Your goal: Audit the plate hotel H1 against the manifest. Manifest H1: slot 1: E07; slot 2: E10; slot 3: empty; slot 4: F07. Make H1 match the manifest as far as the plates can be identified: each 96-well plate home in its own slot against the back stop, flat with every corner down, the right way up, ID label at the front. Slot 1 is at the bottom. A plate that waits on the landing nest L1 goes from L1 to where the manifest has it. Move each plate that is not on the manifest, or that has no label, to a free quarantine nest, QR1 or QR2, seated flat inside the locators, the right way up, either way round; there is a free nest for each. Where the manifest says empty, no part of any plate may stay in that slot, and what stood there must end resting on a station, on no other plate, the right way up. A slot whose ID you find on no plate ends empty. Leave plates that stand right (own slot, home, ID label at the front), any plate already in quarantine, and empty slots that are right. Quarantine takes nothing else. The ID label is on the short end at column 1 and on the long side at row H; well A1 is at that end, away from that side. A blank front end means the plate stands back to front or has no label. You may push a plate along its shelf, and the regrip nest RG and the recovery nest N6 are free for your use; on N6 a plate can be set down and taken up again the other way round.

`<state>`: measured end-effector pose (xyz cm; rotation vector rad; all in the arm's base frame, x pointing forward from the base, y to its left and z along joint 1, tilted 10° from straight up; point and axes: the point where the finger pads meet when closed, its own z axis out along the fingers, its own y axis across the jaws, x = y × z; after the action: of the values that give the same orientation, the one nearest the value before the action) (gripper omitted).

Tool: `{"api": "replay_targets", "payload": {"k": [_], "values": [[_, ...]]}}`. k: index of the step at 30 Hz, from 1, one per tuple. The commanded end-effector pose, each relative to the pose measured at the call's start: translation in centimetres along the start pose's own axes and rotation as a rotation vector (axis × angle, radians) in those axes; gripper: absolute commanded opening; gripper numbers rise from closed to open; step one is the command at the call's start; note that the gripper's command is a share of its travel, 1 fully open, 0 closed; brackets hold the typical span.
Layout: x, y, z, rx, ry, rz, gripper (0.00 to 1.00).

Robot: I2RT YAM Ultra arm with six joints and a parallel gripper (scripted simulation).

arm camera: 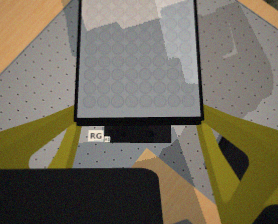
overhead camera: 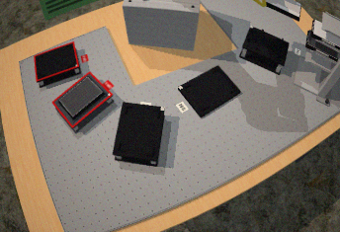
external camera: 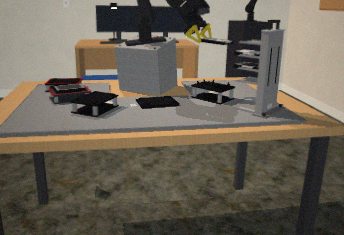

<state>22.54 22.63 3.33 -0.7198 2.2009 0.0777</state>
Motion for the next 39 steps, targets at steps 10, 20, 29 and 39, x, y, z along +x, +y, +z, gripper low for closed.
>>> {"api": "replay_targets", "payload": {"k": [10,20,29,39], "values": [[0.0,0.0,0.5,0.002,-0.021,0.010,0.86],[0.0,0.0,0.8,0.001,-0.025,0.011,0.86],[0.1,-0.1,1.2,0.003,-0.029,0.016,0.86],[-0.3,0.1,1.5,0.001,-0.043,0.022,0.86]]}}
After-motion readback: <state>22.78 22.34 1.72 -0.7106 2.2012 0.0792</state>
